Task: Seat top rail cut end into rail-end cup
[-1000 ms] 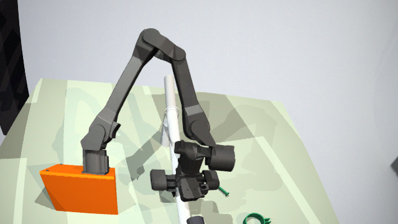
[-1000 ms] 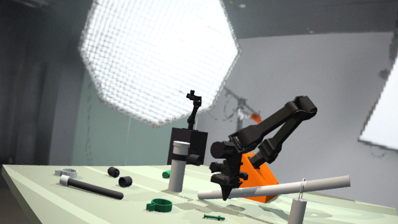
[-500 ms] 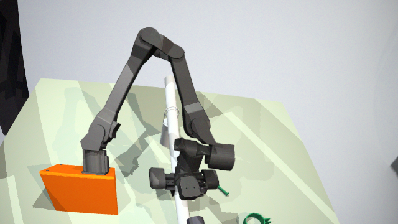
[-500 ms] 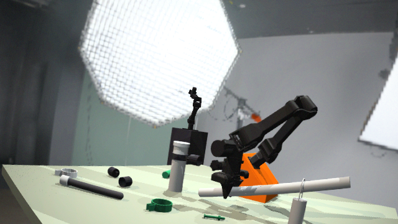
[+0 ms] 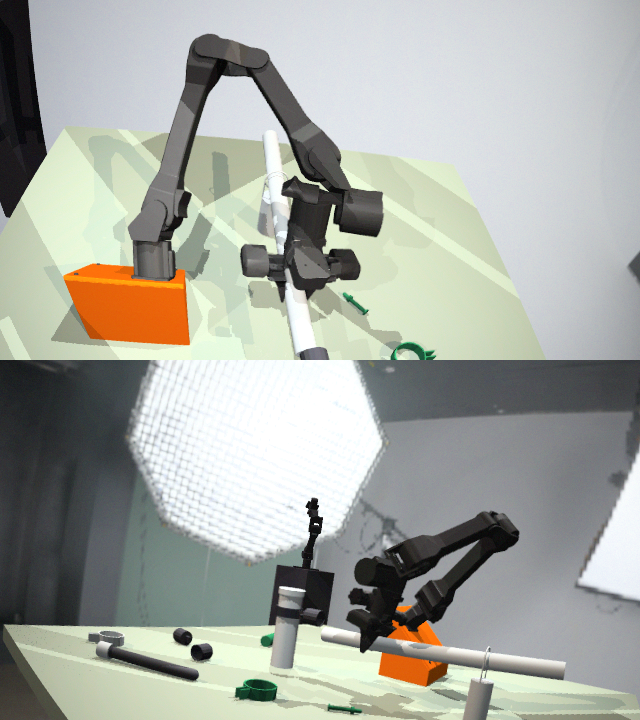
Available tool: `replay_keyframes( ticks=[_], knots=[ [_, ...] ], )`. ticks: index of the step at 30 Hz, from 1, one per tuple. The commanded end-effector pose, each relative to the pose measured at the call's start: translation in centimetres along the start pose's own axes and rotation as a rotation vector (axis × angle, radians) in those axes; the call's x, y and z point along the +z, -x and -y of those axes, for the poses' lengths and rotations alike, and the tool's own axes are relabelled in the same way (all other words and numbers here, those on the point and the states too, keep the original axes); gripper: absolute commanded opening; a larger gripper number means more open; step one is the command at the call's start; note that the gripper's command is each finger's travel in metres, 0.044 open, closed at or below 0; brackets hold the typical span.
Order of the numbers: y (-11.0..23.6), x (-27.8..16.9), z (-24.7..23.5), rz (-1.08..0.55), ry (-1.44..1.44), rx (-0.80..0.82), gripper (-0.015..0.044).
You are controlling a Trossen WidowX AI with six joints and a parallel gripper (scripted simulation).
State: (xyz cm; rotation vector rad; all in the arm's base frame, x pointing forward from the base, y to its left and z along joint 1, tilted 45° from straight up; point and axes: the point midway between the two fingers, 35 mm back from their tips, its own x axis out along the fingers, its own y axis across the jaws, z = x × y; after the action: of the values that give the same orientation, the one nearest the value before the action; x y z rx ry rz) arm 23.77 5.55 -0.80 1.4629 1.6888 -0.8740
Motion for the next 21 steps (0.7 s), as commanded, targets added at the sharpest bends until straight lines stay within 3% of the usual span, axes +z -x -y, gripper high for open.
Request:
replay_keyframes(
  ticks=[1, 21],
  knots=[
    [2.17, 0.72, -0.05, 0.072, -0.004, 0.015, 0.0],
    [1.98, 0.47, 0.15, 0.06, -0.006, 0.005, 0.0]
  ],
)
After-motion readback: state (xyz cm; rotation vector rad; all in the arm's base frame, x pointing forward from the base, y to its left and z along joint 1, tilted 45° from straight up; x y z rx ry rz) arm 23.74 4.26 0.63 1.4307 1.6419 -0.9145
